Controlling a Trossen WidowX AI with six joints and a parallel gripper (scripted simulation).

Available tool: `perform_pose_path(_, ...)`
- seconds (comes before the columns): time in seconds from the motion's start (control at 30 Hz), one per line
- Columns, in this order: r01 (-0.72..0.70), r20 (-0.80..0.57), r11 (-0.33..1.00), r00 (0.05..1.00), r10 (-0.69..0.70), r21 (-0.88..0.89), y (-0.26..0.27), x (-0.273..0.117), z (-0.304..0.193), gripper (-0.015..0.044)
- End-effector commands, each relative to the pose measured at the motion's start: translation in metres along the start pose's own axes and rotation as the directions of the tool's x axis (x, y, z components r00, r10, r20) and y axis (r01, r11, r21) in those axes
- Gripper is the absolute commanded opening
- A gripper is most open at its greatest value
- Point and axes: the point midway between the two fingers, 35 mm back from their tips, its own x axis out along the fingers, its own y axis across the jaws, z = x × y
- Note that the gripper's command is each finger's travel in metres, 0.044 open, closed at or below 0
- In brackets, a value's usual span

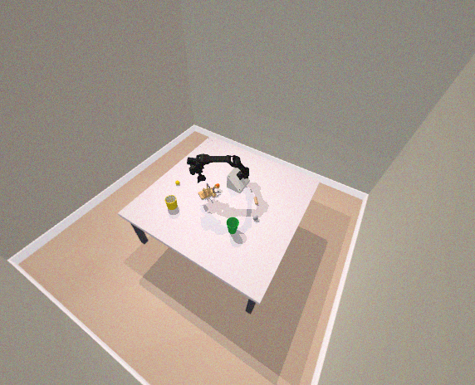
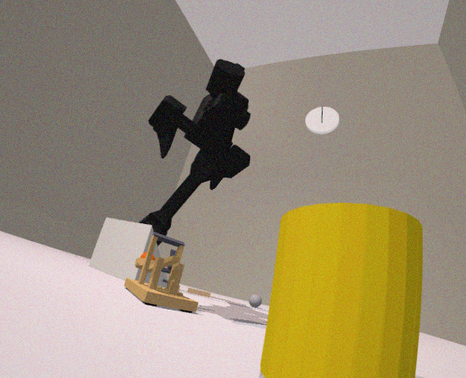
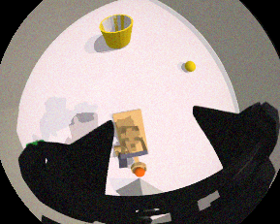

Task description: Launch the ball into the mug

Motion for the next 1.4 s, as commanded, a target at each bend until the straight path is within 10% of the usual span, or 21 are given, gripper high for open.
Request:
perform_pose_path(0.0, -0.003, 0.114, 1.000, 0.993, 0.004, -0.009, -0.003, -0.003, 0.036, 0.0440)
perform_pose_path(0.43, -0.051, 0.492, 0.993, 0.865, 0.099, -0.109, 0.007, -0.027, 0.158, 0.0440)
perform_pose_path(1.1, -0.049, 0.510, 0.993, 0.855, 0.099, -0.110, 0.008, -0.025, 0.164, 0.0440)
perform_pose_path(1.37, -0.049, 0.510, 0.993, 0.855, 0.099, -0.110, 0.008, -0.025, 0.164, 0.0230)
